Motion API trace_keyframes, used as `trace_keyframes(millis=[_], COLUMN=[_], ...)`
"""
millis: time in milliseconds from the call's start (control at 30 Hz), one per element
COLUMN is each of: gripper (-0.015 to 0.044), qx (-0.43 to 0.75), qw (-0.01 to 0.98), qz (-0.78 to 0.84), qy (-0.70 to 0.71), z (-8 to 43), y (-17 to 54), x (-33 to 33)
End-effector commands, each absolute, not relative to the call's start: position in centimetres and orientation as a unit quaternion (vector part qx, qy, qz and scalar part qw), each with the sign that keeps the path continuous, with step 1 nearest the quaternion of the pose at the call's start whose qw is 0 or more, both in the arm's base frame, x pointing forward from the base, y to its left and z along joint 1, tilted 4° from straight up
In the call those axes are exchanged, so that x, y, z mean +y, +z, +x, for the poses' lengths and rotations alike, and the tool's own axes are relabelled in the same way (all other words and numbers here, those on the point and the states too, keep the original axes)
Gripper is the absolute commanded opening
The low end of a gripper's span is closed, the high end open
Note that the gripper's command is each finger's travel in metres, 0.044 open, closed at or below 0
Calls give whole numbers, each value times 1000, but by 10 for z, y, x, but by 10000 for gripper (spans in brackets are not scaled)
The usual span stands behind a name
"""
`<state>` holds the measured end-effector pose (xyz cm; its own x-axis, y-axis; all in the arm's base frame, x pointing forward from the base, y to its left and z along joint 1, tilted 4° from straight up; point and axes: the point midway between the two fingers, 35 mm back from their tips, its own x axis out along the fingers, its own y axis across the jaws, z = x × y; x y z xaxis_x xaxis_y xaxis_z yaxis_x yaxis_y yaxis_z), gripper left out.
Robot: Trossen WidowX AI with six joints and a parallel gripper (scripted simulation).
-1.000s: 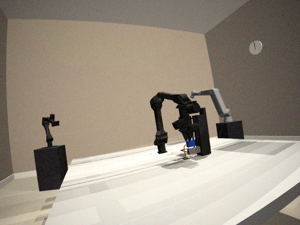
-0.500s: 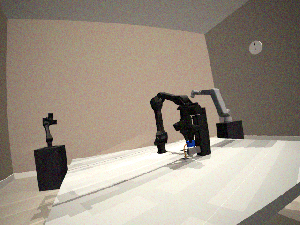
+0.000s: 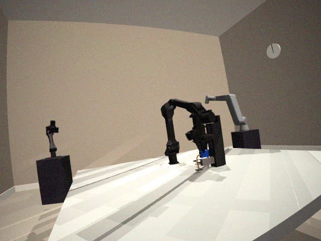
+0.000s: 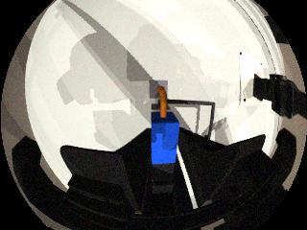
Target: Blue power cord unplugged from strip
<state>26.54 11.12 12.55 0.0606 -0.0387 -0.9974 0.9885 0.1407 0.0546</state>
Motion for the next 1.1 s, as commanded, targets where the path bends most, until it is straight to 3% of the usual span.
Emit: trace_keyframes(millis=[0,1000,1067], gripper=[0,0,53], qx=[508,506,506], qw=[559,560,560], qz=[467,466,466], qy=[-459,-462,-462], z=[266,273,273], y=[126,129,128], x=[109,60,64])
